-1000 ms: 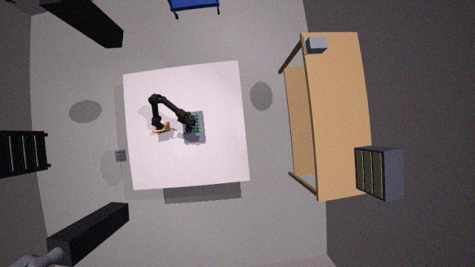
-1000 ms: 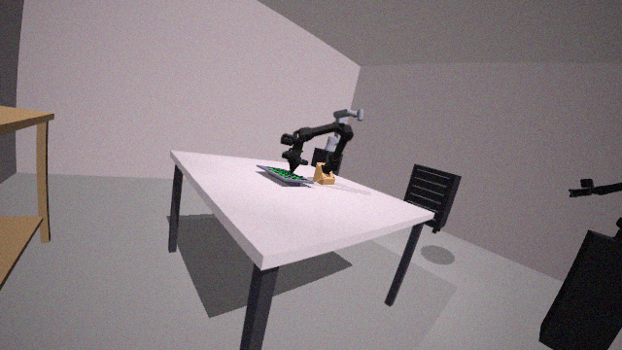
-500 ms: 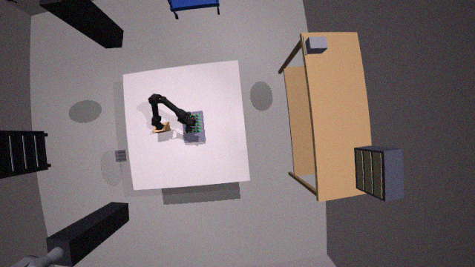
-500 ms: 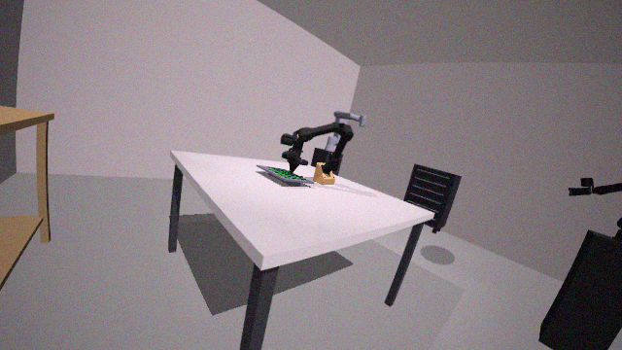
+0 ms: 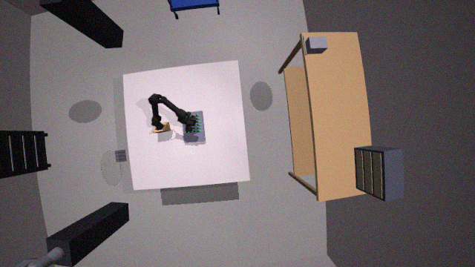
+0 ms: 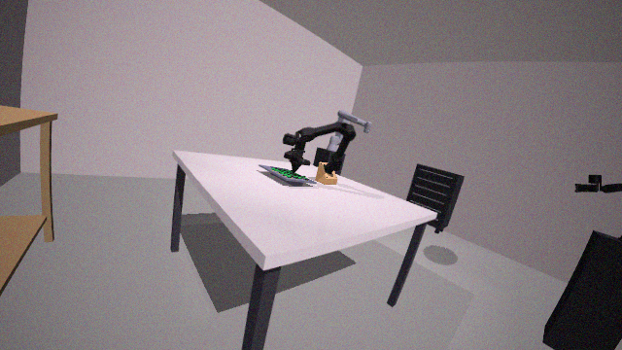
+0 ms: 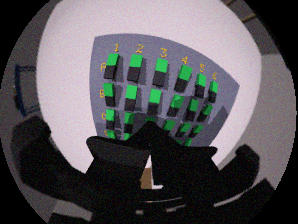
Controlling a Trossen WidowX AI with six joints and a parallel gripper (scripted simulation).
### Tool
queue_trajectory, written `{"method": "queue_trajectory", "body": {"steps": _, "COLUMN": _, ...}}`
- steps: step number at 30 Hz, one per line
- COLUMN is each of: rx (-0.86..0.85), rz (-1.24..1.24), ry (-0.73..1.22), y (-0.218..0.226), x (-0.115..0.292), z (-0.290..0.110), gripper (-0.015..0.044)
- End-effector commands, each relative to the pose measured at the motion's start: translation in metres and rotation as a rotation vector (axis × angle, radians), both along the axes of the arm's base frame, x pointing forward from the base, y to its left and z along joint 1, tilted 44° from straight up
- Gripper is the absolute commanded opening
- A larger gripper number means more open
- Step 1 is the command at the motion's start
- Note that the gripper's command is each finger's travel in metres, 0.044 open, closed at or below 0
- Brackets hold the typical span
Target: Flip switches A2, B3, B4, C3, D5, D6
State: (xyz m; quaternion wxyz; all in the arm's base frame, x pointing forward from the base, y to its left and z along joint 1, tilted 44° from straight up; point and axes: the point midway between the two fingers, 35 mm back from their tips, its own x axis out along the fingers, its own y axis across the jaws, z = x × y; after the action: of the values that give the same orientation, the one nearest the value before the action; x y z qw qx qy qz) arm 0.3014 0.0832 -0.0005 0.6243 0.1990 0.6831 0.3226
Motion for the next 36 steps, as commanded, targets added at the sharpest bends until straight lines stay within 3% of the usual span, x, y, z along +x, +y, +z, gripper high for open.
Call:
{"method": "queue_trajectory", "body": {"steps": 1, "rx": 0.003, "rz": -0.003, "ry": 0.002, "y": 0.001, "x": 0.000, "z": -0.001, "gripper": 0.0000}}
{"method": "queue_trajectory", "body": {"steps": 25, "rx": 0.003, "rz": -0.003, "ry": 0.002, "y": 0.003, "x": 0.000, "z": -0.003, "gripper": 0.0000}}
{"method": "queue_trajectory", "body": {"steps": 30, "rx": 0.003, "rz": -0.020, "ry": -0.015, "y": -0.039, "x": 0.006, "z": 0.041, "gripper": 0.0000}}
{"method": "queue_trajectory", "body": {"steps": 36, "rx": 0.003, "rz": -0.022, "ry": -0.016, "y": -0.044, "x": 0.005, "z": 0.042, "gripper": 0.0000}}
